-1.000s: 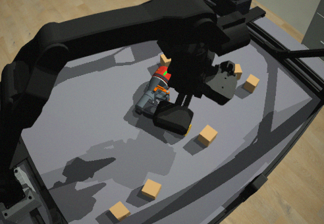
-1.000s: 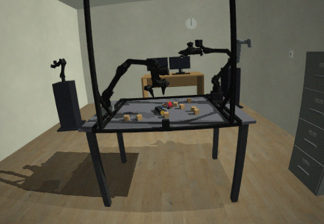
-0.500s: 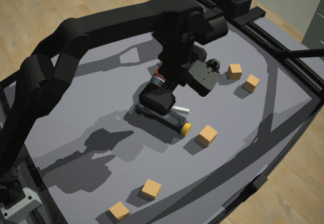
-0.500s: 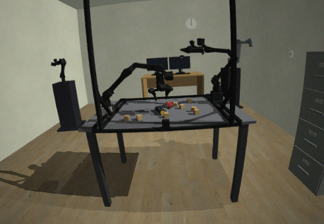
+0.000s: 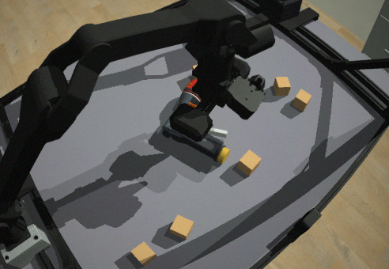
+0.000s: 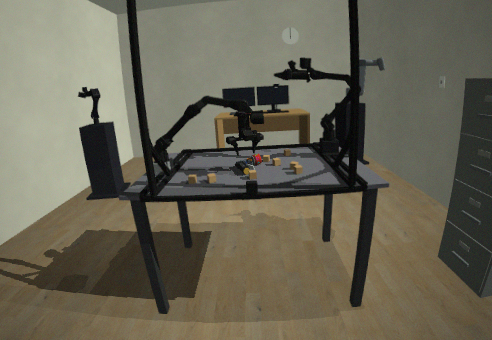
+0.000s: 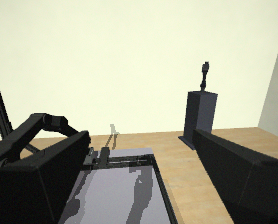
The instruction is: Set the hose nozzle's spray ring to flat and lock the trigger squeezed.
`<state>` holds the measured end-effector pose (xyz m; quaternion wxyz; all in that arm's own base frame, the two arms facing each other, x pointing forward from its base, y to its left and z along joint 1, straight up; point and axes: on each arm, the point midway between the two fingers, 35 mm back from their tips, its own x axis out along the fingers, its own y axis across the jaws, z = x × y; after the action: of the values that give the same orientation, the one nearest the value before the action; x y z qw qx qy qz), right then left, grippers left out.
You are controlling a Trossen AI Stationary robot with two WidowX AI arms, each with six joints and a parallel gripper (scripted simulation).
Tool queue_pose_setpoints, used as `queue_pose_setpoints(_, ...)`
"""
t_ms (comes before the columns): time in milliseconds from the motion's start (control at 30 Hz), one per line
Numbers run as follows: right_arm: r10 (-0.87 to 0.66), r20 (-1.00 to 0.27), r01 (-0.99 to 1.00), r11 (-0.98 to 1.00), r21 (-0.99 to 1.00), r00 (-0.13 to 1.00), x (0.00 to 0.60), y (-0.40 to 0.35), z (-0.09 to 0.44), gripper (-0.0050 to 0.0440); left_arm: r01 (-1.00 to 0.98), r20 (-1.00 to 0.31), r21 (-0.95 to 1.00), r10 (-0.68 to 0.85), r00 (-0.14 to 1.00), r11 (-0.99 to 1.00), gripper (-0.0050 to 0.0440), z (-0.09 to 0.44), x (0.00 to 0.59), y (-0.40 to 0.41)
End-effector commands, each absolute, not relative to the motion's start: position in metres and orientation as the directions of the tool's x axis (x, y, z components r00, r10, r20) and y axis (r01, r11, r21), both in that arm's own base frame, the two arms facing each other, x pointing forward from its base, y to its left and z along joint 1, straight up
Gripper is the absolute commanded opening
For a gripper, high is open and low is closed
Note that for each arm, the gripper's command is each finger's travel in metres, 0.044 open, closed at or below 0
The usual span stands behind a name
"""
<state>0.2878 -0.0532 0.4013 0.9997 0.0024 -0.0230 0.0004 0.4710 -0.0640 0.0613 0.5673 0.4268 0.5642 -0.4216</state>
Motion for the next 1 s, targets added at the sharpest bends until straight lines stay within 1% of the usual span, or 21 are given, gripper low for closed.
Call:
queue_pose_setpoints(0,0.000,0.050,0.000,1.000,0.000,0.999,0.287,-0.053,0.403,0.0400,0.961,-1.000,0.000,0.000,0.000,0.277,0.0400,0.054,0.470,-0.064)
queue_pose_setpoints(967,0.000,0.050,0.000,1.000,0.000,0.999,0.288,-0.053,0.403,0.0400,0.961,-1.000,0.000,0.000,0.000,0.277,0.0400,0.009,0.472,-0.065)
